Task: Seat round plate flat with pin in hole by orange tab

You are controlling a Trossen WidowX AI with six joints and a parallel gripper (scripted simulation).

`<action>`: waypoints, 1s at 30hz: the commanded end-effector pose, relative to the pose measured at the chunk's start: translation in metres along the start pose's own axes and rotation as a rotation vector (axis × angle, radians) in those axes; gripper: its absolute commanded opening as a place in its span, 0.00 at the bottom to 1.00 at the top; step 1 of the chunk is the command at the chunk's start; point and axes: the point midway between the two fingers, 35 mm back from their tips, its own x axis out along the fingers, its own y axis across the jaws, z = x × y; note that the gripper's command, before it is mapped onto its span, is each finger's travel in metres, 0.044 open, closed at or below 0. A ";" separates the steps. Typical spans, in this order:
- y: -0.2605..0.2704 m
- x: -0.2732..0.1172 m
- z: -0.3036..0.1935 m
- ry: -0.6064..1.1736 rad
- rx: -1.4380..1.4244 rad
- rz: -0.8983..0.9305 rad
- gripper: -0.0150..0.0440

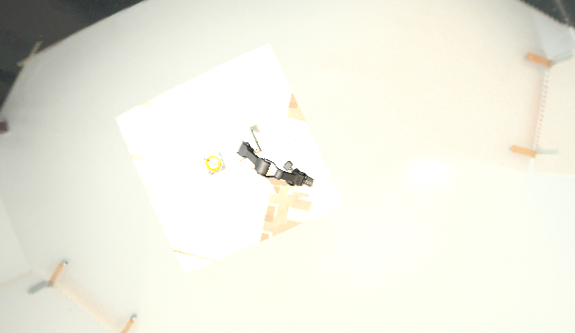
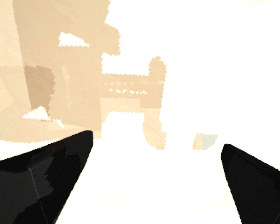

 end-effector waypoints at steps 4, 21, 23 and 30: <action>0.025 -0.047 -0.011 0.041 -0.009 0.135 0.75; 0.019 -0.067 0.184 -0.007 0.077 0.165 0.25; 0.005 -0.068 0.220 -0.017 0.094 0.161 0.25; -0.047 -0.072 0.305 -0.037 0.176 0.169 0.25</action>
